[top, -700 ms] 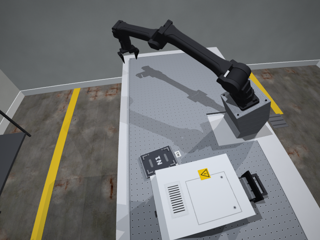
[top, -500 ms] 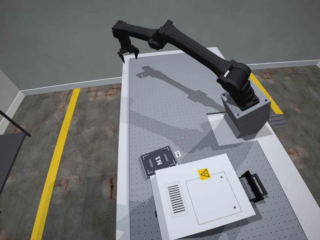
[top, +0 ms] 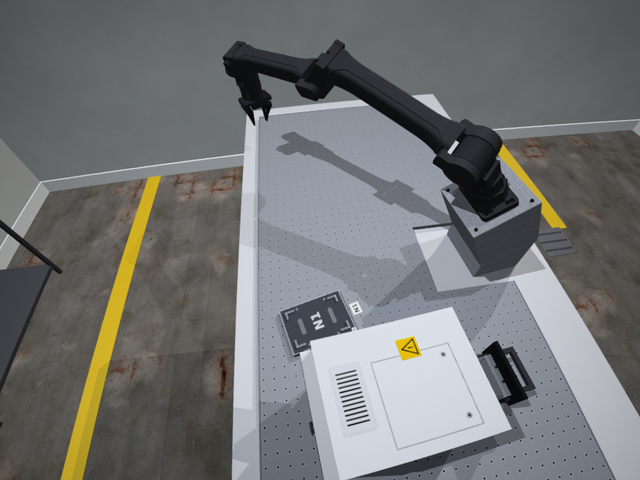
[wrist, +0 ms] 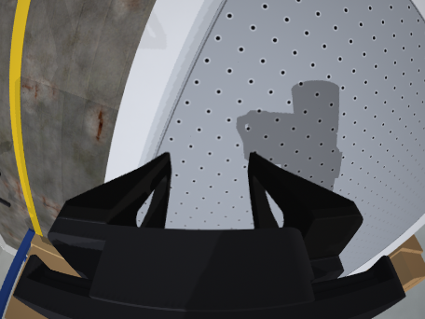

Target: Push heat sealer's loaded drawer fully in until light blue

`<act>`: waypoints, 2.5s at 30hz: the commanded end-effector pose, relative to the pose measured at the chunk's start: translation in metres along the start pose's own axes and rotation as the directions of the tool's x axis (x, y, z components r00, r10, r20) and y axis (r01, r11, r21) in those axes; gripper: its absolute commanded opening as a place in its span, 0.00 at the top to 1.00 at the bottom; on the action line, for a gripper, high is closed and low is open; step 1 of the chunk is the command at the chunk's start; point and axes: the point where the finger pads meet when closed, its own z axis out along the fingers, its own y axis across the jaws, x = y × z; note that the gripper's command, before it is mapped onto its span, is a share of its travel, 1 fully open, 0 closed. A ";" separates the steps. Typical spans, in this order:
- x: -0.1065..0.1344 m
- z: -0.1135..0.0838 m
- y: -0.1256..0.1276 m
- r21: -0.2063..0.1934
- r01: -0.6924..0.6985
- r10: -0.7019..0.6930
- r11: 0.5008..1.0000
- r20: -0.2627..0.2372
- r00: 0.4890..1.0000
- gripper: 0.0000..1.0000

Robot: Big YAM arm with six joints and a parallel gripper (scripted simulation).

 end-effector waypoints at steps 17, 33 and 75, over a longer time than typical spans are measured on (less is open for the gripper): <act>0.027 0.013 0.079 -0.001 0.149 -0.149 0.989 -0.027 0.988 0.55; 0.049 0.028 0.112 0.003 0.214 -0.214 0.977 -0.054 0.975 0.55; 0.142 0.038 0.248 -0.026 0.421 -0.422 0.906 -0.076 0.903 0.55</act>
